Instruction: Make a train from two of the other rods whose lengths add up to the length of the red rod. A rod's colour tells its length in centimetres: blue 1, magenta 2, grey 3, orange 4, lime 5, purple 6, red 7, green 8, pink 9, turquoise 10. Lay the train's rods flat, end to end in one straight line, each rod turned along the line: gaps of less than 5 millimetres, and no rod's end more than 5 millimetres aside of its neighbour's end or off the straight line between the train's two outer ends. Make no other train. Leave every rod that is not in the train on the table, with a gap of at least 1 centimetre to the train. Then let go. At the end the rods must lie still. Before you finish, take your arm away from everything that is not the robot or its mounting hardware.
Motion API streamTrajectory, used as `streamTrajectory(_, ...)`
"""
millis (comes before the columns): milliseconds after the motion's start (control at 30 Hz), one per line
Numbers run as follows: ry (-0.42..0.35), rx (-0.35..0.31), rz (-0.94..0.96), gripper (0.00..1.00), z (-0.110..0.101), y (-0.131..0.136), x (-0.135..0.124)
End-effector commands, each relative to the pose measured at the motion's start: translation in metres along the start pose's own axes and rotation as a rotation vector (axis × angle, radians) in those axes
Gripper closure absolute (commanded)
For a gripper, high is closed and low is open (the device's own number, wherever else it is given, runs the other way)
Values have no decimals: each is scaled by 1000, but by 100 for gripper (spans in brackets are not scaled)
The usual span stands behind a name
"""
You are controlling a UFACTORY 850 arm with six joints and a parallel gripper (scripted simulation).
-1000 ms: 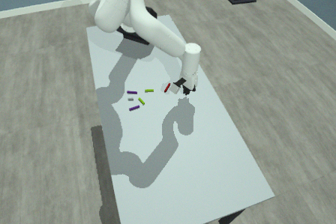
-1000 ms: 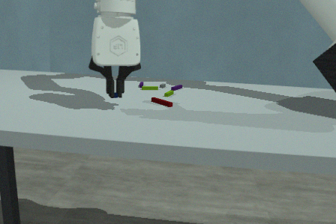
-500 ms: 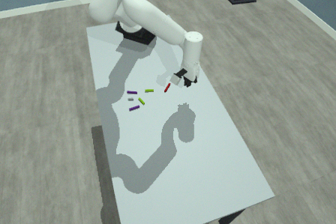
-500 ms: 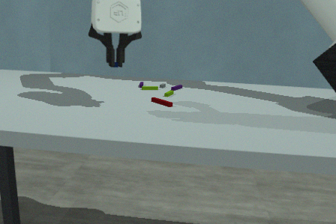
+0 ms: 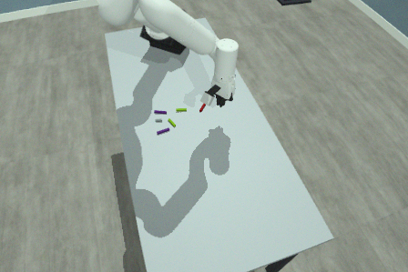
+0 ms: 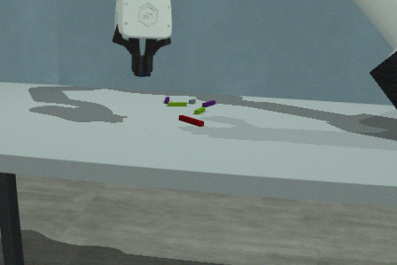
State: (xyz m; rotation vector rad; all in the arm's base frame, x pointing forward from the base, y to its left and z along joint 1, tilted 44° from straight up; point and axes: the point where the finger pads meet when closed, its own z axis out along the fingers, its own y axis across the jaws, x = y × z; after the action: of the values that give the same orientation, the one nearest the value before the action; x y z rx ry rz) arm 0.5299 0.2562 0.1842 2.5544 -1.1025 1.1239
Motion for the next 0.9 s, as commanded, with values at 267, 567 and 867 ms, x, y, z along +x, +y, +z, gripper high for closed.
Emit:
streamTrajectory(267,-5,4,-340,96,0,69,68)
streamTrajectory(567,-5,3,-548,96,-2,118,98)
streamTrajectory(867,-5,3,-557,96,-2,120,99)
